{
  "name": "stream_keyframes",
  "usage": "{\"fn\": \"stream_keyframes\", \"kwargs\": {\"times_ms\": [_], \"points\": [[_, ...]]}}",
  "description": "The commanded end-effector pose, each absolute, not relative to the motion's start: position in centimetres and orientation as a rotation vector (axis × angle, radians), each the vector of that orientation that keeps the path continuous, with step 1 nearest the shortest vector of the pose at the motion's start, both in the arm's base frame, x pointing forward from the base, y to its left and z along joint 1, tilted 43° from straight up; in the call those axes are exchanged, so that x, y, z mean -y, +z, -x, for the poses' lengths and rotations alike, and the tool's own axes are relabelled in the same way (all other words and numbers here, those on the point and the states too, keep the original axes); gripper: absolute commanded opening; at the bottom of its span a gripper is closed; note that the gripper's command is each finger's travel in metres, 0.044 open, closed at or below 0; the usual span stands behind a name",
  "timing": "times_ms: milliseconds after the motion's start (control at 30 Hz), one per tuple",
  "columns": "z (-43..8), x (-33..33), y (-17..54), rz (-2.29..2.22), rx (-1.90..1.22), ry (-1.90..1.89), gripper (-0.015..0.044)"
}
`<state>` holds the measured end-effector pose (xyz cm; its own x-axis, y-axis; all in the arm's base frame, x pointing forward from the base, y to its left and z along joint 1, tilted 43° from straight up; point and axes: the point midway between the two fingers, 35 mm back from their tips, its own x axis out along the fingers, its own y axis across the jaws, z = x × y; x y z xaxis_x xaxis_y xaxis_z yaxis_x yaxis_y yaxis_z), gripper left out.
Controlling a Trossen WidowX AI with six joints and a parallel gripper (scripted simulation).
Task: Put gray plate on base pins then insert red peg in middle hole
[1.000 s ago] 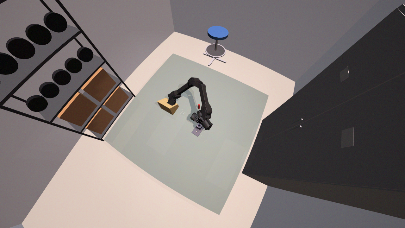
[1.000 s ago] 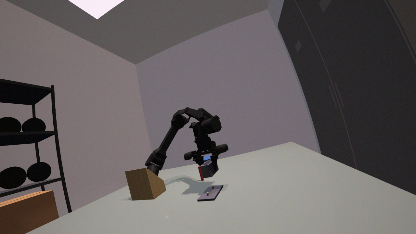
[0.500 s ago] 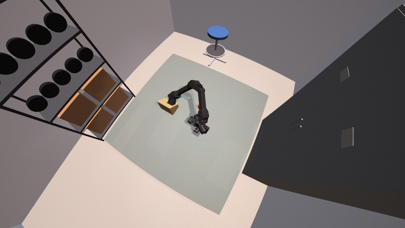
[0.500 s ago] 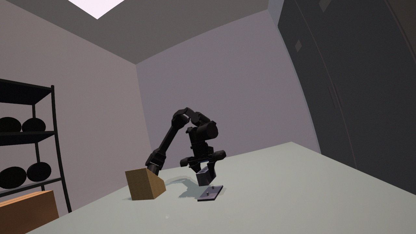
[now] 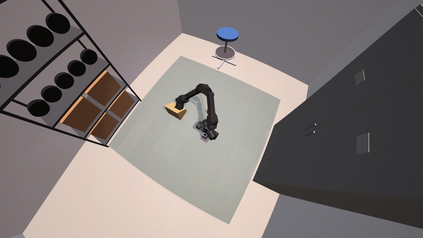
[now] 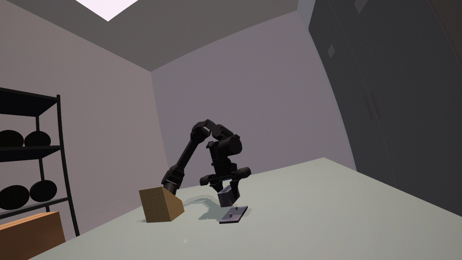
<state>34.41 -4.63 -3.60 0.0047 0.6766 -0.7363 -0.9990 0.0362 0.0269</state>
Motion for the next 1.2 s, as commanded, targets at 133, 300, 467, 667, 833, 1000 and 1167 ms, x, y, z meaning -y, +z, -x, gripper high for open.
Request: {"fn": "stream_keyframes", "kwargs": {"times_ms": [133,300,467,667,833,1000,1167], "points": [[-34.4,4.2,-4.3,0.619,-0.674,1.452,0.0000],[-34.4,3.6,-4.9,0.619,-0.674,1.452,0.0000],[-34.4,3.5,-5.1,0.619,-0.674,1.452,0.0000],[-34.4,2.8,-5.8,0.619,-0.673,1.452,0.0000],[-34.4,2.3,-6.4,0.618,-0.673,1.453,0.0000],[-34.5,2.2,-6.4,0.630,-0.669,1.454,0.0000],[-34.5,2.2,-6.4,0.630,-0.669,1.454,0.0000]]}}
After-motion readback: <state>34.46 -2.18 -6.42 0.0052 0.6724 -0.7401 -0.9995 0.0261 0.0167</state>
